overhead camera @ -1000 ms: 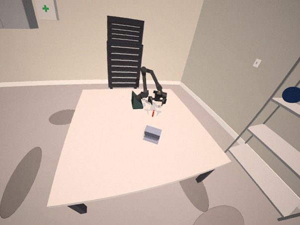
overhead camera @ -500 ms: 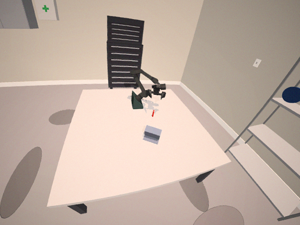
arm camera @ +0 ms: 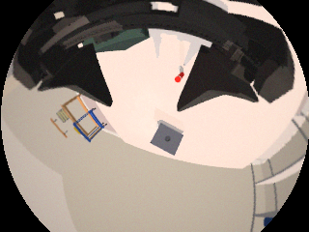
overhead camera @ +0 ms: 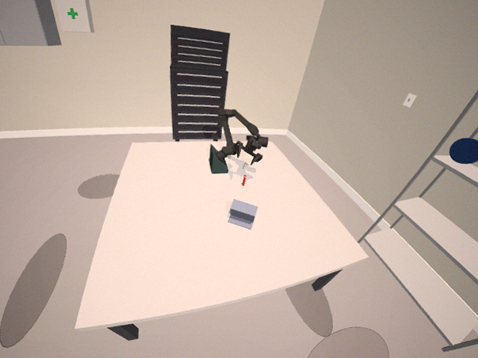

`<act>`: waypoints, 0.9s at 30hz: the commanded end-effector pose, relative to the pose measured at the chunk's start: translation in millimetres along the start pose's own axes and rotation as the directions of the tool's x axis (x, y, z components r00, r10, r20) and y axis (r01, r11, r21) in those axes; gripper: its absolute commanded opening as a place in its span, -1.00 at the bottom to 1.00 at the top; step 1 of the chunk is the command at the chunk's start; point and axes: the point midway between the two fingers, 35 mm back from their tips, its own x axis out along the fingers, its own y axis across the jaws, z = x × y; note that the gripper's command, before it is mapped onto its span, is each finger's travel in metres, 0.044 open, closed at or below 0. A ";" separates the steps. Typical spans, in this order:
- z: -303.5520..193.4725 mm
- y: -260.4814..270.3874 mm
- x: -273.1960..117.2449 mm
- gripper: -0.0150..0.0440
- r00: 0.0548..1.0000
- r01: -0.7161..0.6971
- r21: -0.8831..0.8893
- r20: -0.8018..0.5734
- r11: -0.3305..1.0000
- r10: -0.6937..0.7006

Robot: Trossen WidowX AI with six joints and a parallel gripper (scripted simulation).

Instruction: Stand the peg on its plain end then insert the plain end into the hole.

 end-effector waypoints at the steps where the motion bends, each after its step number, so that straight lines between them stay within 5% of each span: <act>1: -10.2 -1.3 4.7 1.00 0.993 0.045 -0.091 -0.104 0.995 -0.054; 15: -42.6 -5.0 13.1 1.00 0.859 0.053 -0.272 -0.478 0.961 -0.183; 27: -58.9 2.5 14.4 1.00 0.640 -0.058 -0.211 -0.758 0.976 -0.126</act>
